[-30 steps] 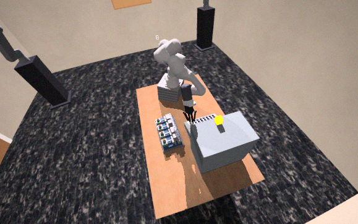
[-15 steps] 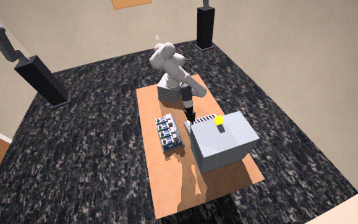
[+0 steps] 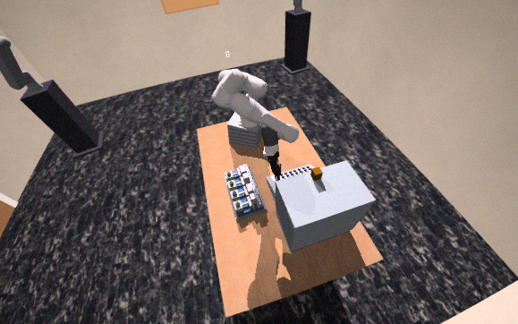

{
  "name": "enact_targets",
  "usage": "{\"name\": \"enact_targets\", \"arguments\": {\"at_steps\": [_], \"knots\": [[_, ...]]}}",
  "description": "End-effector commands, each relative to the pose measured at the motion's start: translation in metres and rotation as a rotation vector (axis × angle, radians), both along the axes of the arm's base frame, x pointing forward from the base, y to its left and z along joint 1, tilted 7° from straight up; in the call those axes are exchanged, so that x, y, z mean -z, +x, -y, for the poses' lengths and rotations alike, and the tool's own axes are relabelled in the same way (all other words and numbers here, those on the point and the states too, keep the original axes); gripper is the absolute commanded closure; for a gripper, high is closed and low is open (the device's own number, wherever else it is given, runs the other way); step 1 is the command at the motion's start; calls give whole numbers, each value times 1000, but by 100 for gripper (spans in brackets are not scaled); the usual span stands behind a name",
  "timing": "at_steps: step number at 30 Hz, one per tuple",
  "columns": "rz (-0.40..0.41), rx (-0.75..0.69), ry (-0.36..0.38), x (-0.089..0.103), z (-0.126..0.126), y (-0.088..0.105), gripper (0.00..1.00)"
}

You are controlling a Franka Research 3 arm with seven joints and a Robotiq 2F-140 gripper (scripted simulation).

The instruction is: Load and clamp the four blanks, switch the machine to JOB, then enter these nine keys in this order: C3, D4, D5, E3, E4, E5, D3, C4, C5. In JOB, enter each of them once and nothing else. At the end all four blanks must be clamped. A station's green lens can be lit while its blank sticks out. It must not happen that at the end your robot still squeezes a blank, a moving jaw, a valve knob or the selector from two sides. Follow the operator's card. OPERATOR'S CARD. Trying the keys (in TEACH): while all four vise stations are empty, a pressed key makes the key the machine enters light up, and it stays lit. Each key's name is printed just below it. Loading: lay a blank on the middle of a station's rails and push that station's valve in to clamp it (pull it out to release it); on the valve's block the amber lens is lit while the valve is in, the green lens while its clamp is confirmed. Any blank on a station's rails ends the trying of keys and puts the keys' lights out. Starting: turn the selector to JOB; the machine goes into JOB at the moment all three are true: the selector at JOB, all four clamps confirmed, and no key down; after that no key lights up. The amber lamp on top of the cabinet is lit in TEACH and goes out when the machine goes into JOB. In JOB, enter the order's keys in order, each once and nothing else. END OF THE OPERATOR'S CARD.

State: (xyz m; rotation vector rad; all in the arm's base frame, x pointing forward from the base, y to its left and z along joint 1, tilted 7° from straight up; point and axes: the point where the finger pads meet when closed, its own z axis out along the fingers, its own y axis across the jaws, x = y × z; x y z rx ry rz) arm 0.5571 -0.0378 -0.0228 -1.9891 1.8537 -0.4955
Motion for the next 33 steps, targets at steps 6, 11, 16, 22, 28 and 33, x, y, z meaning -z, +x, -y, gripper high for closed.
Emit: {"name": "enact_targets", "arguments": {"at_steps": [6,11,16,22,28,33], "knots": [[7,173,86,1,0,0,100],[5,220,113,1,0,0,100],[4,246,128,1,0,0,100],[4,255,133,1,0,0,100],[4,257,135,1,0,0,100],[4,257,135,1,0,0,100]]}}
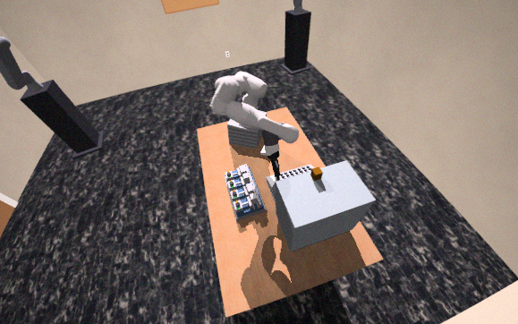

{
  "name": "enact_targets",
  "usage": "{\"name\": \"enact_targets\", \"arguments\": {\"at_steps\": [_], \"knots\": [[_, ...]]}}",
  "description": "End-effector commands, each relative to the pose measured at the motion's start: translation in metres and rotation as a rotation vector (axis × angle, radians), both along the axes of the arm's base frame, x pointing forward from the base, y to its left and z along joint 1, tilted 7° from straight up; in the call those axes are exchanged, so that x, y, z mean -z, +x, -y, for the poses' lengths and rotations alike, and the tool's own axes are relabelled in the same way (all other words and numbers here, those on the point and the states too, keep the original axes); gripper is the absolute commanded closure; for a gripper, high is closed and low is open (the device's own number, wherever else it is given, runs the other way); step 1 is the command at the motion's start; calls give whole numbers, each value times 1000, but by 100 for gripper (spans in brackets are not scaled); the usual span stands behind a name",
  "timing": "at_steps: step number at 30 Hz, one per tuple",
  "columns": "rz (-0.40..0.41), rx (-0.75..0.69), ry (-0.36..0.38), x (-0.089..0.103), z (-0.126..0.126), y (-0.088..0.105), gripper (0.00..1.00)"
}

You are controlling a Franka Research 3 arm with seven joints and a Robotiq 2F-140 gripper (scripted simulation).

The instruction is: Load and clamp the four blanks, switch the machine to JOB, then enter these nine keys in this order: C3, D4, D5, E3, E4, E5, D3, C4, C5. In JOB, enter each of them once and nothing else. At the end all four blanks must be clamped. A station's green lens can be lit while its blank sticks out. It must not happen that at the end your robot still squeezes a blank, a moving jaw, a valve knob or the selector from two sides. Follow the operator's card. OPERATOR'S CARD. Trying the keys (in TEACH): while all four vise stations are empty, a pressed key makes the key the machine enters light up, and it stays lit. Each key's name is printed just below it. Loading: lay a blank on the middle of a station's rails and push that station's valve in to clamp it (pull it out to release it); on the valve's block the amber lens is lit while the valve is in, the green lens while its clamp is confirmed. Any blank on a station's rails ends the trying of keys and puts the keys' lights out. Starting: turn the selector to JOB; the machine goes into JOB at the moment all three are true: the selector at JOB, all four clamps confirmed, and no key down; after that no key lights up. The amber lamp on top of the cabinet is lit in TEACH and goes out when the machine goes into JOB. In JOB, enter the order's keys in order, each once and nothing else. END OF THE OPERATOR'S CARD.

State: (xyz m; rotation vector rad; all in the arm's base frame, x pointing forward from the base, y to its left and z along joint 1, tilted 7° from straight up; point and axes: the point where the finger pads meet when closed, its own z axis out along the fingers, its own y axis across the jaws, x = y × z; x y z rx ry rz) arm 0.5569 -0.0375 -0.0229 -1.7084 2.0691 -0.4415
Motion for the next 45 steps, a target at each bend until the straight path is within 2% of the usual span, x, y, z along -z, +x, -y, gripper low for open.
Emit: {"name": "enact_targets", "arguments": {"at_steps": [1,28,29,45], "knots": [[-1,28,16,1,1,0,100],[-1,28,16,1,1,0,100],[-1,28,16,1,1,0,67],[-1,28,16,1,1,0,67]]}}
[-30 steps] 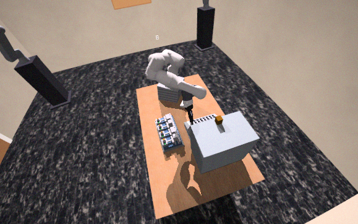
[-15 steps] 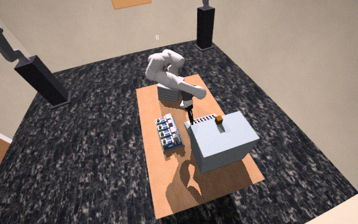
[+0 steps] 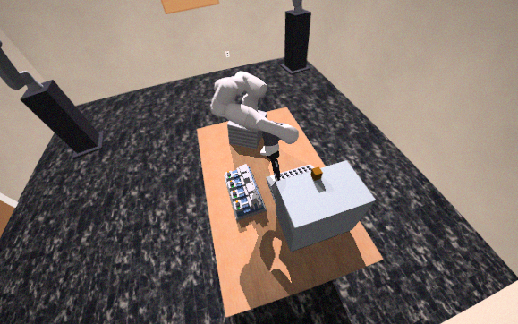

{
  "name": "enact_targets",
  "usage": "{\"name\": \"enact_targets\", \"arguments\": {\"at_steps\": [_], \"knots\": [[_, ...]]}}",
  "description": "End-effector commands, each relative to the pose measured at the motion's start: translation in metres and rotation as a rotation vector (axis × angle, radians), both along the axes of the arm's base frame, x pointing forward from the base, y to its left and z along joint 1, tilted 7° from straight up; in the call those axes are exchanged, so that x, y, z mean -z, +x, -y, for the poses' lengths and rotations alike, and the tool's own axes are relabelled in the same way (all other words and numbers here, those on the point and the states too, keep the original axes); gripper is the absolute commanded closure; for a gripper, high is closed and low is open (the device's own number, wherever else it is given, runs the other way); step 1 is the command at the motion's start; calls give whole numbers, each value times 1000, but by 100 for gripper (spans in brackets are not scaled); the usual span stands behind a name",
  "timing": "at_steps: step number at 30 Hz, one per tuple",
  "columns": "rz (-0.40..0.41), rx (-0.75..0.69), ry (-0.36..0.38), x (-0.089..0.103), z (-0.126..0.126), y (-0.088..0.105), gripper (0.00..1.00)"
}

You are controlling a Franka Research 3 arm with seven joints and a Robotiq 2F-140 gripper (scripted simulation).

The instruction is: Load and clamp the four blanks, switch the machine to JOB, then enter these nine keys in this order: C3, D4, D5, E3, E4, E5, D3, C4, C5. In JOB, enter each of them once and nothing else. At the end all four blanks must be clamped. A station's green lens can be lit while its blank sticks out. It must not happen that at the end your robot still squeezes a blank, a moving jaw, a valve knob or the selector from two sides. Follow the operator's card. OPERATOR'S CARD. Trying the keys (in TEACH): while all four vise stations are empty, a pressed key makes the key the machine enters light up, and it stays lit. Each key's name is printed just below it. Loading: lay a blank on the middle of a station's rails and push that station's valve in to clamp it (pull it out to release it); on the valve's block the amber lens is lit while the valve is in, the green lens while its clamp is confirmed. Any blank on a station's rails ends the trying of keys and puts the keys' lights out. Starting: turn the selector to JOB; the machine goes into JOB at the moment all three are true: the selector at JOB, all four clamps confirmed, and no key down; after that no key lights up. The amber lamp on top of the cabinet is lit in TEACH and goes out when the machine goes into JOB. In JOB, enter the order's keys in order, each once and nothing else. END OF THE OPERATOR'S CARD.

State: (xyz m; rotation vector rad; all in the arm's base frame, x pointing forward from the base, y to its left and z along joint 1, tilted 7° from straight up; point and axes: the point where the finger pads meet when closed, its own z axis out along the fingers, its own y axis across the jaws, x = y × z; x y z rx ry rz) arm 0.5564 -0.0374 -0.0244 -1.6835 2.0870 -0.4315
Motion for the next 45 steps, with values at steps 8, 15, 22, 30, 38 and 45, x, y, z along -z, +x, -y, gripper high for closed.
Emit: {"name": "enact_targets", "arguments": {"at_steps": [8,15,22,30,38,45], "knots": [[1,9,3,-1,1,1,67],[1,9,3,-1,1,1,67],[1,9,3,-2,1,0,67],[1,9,3,-9,1,-4,67],[1,9,3,-26,1,-14,67],[1,9,3,-37,2,-20,67]]}}
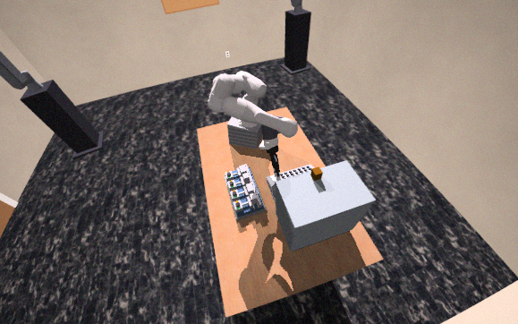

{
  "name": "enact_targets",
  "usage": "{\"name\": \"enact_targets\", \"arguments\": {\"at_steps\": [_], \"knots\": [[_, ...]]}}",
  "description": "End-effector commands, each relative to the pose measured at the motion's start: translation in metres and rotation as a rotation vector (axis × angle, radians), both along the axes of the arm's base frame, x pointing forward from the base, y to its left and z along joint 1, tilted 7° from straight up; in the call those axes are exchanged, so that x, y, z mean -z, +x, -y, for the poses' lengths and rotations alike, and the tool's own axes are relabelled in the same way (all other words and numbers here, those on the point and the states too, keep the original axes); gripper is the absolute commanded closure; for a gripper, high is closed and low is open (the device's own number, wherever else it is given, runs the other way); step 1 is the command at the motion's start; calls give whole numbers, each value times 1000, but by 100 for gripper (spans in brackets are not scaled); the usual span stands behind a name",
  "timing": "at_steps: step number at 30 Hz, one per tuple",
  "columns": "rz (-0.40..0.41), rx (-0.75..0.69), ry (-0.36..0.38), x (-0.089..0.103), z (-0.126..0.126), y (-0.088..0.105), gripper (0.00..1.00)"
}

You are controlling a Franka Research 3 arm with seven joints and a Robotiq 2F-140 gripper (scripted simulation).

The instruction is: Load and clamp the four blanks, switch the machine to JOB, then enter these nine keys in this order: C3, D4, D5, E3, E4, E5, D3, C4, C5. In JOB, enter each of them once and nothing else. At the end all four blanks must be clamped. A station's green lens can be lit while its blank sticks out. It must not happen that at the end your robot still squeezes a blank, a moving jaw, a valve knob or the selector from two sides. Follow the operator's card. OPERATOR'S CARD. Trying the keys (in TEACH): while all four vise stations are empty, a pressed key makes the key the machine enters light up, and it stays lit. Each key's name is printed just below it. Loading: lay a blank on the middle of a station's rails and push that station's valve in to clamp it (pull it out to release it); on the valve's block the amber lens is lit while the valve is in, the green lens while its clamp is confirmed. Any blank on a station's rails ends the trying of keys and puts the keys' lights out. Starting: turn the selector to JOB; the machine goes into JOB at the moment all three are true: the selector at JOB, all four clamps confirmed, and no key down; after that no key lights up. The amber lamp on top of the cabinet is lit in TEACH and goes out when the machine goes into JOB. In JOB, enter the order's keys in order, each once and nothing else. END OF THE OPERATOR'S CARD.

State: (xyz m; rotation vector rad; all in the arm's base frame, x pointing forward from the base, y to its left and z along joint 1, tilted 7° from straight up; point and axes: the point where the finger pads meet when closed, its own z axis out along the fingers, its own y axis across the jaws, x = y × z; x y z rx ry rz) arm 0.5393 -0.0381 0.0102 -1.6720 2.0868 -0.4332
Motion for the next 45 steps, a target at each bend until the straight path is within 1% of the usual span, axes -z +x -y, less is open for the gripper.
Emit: {"name": "enact_targets", "arguments": {"at_steps": [1,6,12,13,45], "knots": [[-5,3,-1,-4,1,-4,67],[-5,3,-1,-10,1,-8,67],[-5,3,-1,-11,1,-9,67],[-5,3,-1,-11,1,-9,100],[-5,3,-1,-11,1,-9,100]]}}
